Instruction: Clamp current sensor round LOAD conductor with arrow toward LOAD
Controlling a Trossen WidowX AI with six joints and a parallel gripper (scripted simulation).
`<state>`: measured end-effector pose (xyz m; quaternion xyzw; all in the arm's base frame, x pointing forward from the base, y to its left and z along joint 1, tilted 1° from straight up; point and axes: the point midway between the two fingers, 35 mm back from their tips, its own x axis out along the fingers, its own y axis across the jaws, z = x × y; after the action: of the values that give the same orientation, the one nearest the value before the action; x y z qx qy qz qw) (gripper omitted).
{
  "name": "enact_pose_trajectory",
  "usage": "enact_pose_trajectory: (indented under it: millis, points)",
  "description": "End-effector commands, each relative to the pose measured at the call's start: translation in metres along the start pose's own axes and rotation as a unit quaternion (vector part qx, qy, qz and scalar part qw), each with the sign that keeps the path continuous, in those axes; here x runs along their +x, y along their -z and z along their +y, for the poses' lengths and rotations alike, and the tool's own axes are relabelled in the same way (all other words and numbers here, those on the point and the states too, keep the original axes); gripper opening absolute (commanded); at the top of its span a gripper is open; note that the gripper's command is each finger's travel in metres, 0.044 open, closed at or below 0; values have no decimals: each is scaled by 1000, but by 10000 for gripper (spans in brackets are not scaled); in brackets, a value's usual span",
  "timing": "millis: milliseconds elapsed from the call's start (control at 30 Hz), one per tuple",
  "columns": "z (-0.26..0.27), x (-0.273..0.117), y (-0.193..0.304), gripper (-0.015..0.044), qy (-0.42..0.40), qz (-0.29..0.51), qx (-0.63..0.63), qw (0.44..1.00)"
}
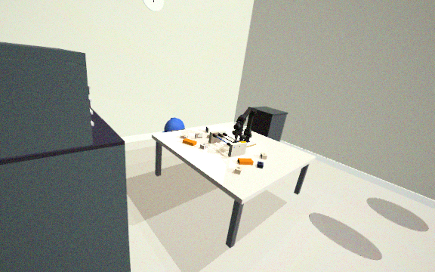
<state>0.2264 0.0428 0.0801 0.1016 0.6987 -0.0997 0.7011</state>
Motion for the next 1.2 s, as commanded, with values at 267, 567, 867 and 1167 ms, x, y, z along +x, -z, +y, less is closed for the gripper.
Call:
enact_pose_trajectory:
  millis: [267,567,867,1167]
  points:
    - [0,-1,0,210,0,0,0,1000]
    - [1,-10,-4,52,0,-1,0,1000]
    - [4,-43,-15,0,0,-1,1,1000]
    - [5,-77,-23,0,1,-1,1,1000]
